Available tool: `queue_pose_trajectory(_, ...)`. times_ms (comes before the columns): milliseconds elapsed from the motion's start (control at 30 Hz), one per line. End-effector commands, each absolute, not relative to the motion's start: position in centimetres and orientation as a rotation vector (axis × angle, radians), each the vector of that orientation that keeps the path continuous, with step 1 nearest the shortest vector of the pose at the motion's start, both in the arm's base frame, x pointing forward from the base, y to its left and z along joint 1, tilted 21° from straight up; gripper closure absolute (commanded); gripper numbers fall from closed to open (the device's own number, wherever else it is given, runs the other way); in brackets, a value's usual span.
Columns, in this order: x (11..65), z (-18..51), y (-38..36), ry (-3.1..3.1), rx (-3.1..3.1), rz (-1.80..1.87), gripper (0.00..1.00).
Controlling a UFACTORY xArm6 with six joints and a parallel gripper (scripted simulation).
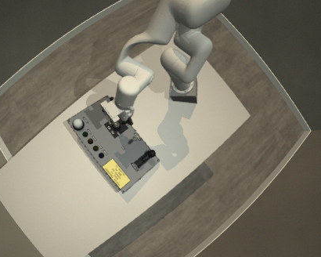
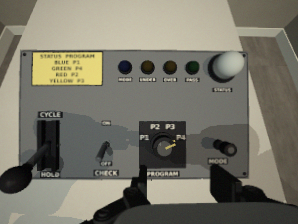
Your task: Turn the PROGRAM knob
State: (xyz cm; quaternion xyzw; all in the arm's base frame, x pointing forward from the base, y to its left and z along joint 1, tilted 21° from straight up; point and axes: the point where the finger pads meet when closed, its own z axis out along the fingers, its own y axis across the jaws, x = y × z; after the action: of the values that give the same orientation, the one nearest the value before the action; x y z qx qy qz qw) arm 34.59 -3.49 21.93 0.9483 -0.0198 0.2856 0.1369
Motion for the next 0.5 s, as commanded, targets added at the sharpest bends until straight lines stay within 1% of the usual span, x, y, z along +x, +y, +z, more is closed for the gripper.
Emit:
queue_pose_trajectory(0, 35.2, 21.4, -3.7, -0.058, 2.743, 0.831, 0.24)
queue_pose_trajectory(467, 38.1, 17.0, -5.2, -0.058, 2.743, 0.831, 0.24)
